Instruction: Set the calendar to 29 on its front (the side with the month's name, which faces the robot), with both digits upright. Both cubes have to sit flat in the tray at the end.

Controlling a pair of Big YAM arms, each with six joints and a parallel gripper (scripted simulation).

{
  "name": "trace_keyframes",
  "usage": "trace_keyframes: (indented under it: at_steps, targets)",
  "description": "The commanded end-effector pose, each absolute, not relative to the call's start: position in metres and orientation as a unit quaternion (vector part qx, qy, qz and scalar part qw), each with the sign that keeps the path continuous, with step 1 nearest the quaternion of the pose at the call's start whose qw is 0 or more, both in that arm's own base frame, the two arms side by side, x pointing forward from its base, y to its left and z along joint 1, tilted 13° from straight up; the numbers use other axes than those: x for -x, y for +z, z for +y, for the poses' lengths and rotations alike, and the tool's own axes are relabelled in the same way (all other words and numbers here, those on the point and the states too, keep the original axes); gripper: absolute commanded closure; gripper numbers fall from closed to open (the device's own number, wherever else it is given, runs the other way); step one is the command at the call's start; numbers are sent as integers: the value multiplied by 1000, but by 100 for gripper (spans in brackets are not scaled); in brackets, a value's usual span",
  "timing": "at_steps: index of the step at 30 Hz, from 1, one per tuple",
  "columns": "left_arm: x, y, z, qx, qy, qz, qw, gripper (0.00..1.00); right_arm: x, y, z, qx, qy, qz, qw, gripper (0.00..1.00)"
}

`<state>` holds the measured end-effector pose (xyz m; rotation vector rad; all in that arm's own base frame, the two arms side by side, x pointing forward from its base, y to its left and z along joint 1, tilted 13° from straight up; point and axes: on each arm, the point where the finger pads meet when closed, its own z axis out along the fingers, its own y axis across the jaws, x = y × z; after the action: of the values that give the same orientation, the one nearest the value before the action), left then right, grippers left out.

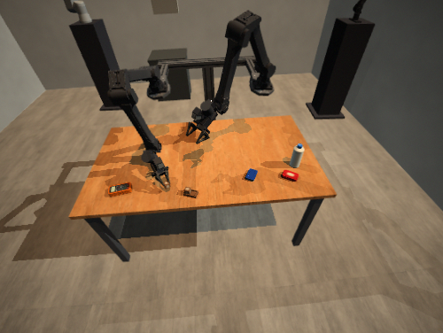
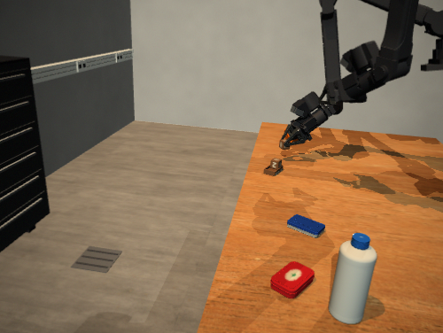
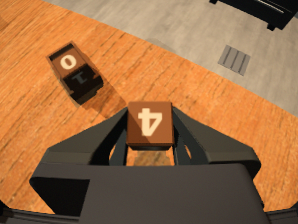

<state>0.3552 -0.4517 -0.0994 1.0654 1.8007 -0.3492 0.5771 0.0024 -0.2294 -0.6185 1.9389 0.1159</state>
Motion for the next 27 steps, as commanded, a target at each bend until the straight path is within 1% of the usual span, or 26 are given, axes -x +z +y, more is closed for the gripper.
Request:
trace_keyframes:
  at_steps: [1, 7, 8, 10, 14, 23, 25, 27]
  targets:
    - [-358, -93, -457, -437, -147, 737, 495, 0, -572, -264, -8, 257, 47, 816, 516, 74]
    - [-358, -93, -457, -437, -147, 737, 495, 0, -574, -284, -5, 257, 61, 823, 504, 74]
    - [-358, -93, -457, -437, -147, 737, 495, 0, -584, -270, -6, 259, 55, 815, 516, 74]
    - [-358, -93, -457, -437, -147, 737, 495, 0, -584, -270, -6, 259, 55, 815, 516, 74]
    - [-358, -93, -457, -437, -147, 737, 495, 0, -597, -258, -13, 211, 81, 830, 509, 74]
    - [-358, -93, -457, -437, -147, 737, 495, 0, -643, -228, -40, 17, 195, 879, 434, 74]
    - [-358, -93, -457, -437, -147, 737, 495, 0, -647, -226, -34, -14, 216, 885, 412, 74]
    - [-358, -93, -457, -437, -147, 737, 495, 0, -647, -226, -34, -14, 216, 885, 412, 74]
